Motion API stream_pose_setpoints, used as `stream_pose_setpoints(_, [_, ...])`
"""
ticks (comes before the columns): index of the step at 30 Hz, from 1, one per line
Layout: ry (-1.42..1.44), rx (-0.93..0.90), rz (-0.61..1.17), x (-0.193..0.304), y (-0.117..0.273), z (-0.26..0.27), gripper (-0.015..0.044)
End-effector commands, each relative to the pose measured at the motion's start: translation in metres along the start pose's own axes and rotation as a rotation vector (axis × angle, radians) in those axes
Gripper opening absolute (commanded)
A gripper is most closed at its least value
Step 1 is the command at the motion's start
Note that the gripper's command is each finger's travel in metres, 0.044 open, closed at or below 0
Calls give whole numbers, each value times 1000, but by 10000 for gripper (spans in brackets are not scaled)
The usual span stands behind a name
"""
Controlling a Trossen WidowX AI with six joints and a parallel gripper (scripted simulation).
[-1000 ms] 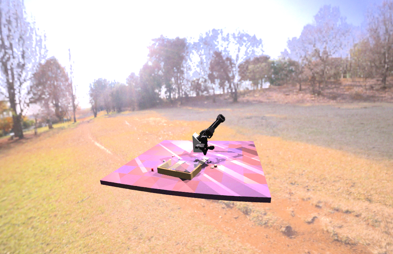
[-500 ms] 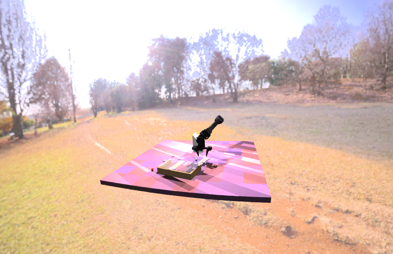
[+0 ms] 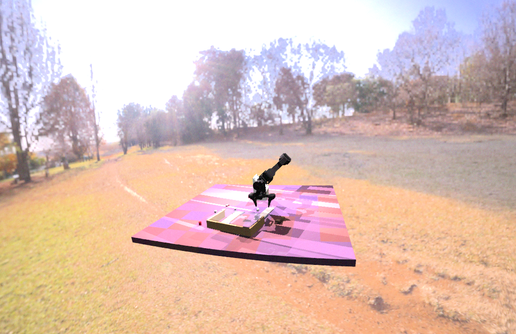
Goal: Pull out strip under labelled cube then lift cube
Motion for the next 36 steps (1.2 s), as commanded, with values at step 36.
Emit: stream_pose_setpoints(36, [9,0,-1,-83,-11,-28,250])
Point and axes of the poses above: the point midway between the two fingers, 35 mm back from their tips, its own y axis back along the fingers, its own z axis across the jaws, x = y × z, the point moved 9 cm from there along y, back along the fingers, and after that the axes turned 11 degrees about y, right-handed, at the moved point
